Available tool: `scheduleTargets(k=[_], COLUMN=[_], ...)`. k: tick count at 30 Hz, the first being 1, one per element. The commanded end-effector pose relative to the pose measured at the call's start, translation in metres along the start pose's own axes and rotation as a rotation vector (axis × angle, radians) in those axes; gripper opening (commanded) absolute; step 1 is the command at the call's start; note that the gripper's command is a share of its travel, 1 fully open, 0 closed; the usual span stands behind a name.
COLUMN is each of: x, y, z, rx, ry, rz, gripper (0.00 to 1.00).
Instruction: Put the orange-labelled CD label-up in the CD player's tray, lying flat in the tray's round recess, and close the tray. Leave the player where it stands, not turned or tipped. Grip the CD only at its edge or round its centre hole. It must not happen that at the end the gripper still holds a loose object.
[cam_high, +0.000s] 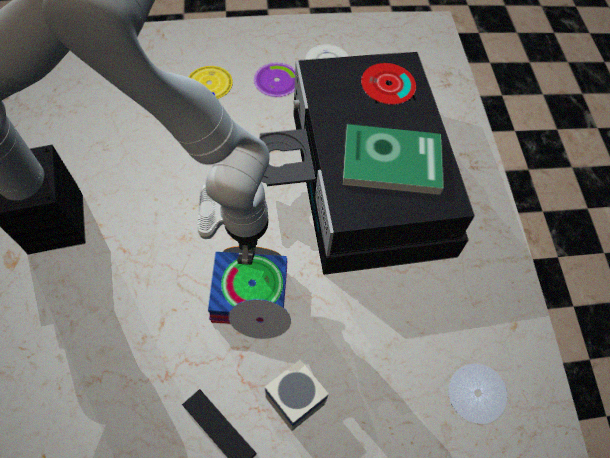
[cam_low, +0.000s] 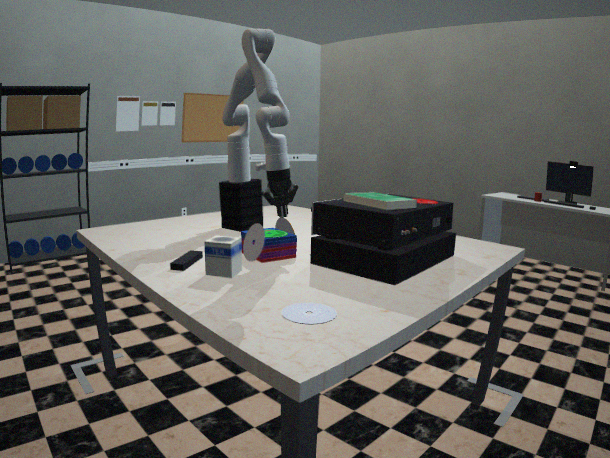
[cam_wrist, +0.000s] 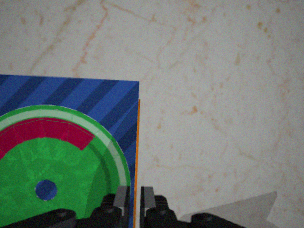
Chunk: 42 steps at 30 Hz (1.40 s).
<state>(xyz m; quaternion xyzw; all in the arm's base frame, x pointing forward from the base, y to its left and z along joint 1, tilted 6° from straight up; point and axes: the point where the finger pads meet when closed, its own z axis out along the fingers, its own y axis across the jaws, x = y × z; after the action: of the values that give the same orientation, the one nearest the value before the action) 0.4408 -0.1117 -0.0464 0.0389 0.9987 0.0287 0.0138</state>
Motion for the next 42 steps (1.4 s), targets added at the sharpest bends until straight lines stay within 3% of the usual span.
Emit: scheduleTargets(k=[1, 42], x=[-0.0007, -0.0007], y=[0.0, 0.0], z=[-0.0007, 0.0043], rx=[0.0, 0.0], ry=[-0.002, -0.002], rz=[0.0, 0.0], gripper=[0.16, 0.16])
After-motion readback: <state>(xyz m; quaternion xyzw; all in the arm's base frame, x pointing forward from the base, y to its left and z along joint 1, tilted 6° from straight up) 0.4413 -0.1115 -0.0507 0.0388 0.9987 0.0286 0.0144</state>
